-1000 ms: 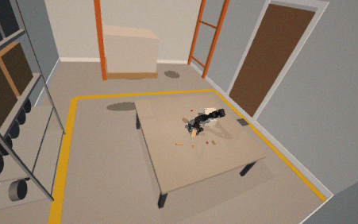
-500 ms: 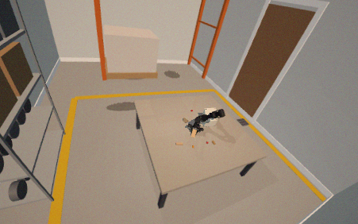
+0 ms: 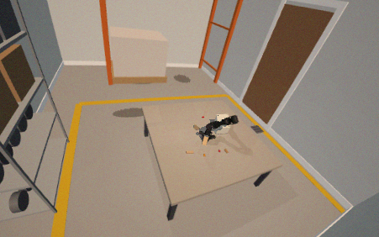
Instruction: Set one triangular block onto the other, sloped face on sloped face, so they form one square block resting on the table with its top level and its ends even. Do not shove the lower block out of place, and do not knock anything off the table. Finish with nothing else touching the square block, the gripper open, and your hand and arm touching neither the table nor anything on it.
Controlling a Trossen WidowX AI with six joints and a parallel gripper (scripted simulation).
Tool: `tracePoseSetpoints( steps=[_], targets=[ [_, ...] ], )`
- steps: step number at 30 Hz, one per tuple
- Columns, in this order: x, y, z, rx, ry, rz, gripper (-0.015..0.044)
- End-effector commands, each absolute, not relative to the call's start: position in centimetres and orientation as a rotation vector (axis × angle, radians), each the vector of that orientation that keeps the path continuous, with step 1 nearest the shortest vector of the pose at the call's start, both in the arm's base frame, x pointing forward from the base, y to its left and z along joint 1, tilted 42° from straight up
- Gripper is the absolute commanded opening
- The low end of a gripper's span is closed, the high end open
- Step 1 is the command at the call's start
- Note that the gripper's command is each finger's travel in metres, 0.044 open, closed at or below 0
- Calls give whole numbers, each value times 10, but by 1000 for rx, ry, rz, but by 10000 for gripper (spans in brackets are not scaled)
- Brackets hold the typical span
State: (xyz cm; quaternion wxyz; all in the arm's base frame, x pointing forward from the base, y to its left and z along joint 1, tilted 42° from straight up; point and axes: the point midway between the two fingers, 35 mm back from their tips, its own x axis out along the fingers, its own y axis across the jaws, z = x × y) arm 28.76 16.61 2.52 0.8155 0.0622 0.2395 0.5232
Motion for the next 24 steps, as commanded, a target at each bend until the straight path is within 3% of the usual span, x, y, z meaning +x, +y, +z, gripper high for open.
tracePoseSetpoints(
  steps=[1, 24],
  targets=[
    [288, 166, 27, 126, 513, 1121, 0],
    [307, 170, 65, -216, 1044, 1154, 0]
  ],
)
